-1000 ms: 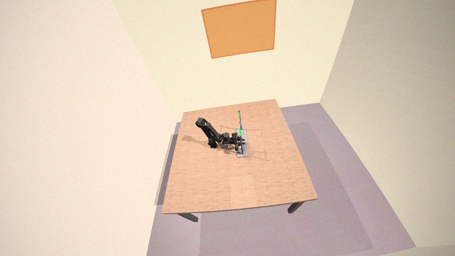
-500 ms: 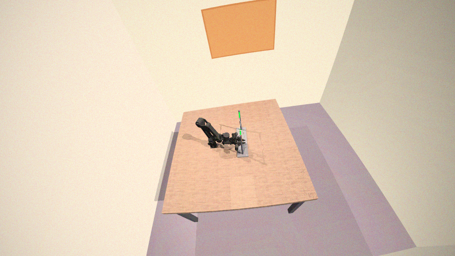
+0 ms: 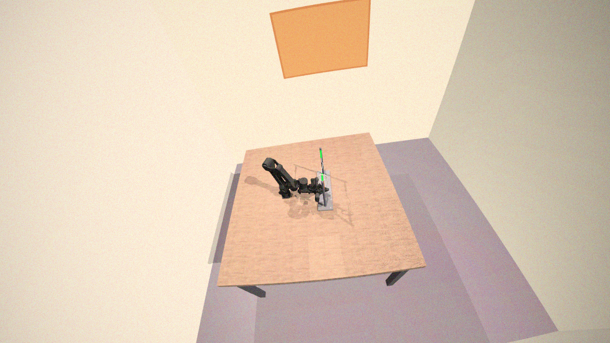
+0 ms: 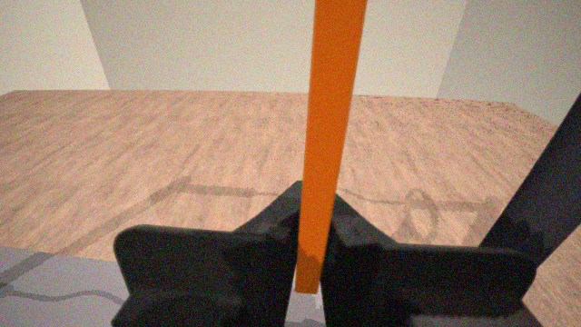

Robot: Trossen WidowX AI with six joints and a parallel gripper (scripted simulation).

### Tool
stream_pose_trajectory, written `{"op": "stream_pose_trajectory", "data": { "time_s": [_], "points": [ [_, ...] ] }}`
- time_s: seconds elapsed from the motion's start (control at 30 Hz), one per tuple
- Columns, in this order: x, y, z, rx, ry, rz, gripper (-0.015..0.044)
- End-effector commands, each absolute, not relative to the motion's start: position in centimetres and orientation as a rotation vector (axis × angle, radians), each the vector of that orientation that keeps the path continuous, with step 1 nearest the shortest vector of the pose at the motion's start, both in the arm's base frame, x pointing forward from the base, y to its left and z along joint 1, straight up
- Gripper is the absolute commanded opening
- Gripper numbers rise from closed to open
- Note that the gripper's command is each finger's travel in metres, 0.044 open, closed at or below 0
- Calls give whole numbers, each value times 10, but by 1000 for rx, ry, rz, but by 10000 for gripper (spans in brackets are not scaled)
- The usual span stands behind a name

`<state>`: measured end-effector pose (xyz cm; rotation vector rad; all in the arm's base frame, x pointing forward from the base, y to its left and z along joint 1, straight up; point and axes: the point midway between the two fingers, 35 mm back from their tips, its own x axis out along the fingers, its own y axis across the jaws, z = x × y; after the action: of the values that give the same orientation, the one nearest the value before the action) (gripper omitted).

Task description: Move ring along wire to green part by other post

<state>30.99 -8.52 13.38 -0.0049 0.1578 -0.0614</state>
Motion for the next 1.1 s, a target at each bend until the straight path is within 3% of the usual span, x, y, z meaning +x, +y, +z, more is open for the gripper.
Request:
{"op": "stream_pose_trajectory", "data": {
  "time_s": [0.0,1.07],
  "points": [
    [310,-85,134,-5,158,-62,-150],
    [310,-86,154,-9,157,-55,-150]
  ]
}}
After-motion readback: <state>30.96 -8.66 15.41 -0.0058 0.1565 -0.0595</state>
